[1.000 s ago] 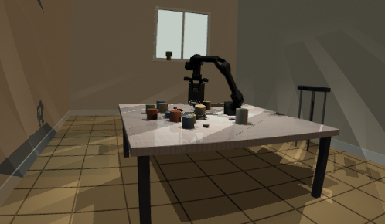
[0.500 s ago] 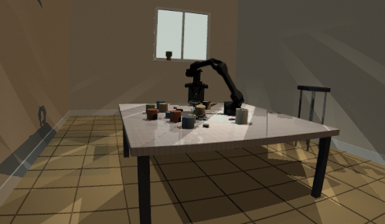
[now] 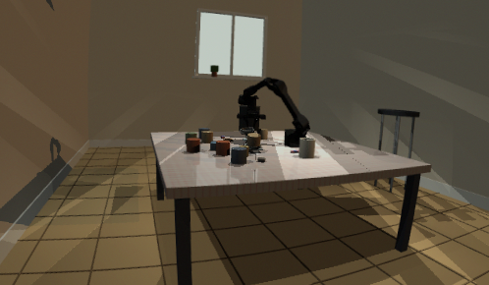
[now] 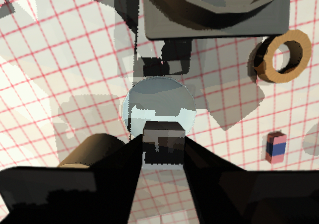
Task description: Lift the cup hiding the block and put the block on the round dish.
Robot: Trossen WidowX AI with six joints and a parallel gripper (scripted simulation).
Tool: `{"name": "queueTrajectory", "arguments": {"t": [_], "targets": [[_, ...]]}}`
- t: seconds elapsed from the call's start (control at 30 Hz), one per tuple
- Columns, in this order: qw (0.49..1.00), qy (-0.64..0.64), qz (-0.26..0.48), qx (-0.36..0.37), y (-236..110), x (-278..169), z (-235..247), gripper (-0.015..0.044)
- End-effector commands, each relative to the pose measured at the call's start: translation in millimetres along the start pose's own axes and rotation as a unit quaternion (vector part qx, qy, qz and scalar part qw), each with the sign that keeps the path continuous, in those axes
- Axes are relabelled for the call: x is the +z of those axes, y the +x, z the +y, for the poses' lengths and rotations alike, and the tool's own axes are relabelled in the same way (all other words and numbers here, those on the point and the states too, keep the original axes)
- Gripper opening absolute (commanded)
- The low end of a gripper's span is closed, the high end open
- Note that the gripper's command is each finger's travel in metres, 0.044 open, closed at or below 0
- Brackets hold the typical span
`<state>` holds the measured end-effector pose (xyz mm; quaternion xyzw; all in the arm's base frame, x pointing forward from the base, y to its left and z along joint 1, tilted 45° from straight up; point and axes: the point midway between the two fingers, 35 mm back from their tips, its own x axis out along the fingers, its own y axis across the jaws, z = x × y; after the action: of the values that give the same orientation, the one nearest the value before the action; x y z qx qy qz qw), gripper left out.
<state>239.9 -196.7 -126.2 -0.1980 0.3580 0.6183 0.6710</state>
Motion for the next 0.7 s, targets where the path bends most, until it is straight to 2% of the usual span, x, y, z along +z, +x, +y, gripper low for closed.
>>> {"name": "queueTrajectory", "arguments": {"t": [0.0,0.2,0.67], "targets": [[1.0,0.0,-0.002,0.001,12,1,0,0.0],[1.0,0.0,-0.002,0.001,35,1,1,0.0],[1.0,0.0,-0.002,0.001,51,1,1,0.0]]}}
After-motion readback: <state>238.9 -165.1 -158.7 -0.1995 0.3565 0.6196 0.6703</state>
